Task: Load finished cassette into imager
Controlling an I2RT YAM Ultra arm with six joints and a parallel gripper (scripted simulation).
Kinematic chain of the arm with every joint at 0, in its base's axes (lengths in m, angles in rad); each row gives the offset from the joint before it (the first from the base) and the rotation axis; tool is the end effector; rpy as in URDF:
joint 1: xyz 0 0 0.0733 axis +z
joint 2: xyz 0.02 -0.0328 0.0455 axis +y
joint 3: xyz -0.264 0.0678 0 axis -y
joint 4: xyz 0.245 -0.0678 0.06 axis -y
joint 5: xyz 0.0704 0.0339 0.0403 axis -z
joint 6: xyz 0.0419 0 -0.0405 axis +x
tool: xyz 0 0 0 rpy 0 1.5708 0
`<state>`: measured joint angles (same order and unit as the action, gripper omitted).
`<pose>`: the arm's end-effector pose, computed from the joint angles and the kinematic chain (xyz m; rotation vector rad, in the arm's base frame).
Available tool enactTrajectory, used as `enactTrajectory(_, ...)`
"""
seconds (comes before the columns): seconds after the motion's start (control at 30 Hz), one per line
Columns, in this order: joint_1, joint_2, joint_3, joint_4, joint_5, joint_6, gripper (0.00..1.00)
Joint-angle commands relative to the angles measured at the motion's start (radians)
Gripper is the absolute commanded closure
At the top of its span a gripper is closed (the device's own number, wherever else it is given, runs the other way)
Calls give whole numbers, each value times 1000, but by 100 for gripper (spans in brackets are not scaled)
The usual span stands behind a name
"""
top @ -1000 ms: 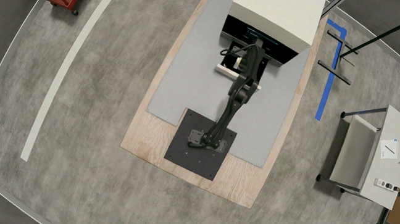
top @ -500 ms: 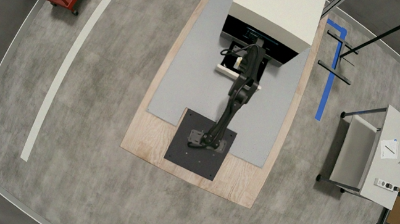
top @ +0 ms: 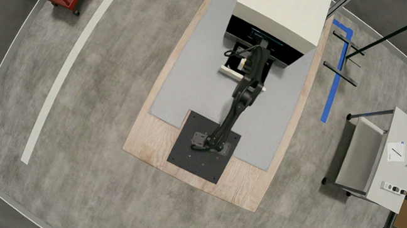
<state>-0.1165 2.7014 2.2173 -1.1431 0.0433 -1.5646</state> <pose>0.4936 -0.0585 0.0583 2.0361 -2.2998 -0.0202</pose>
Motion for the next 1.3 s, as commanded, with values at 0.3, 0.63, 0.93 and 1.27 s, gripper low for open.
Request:
enactTrajectory(0.3, 4, -14, 10, 1, -5, -2, 9)
enactTrajectory(0.63, 4, -5, 14, 41, -13, -7, 9)
enactTrajectory(0.93, 5, -3, 43, 3, -13, -6, 9)
enactTrajectory(1.27, 6, -30, -5, 4, -13, -5, 9)
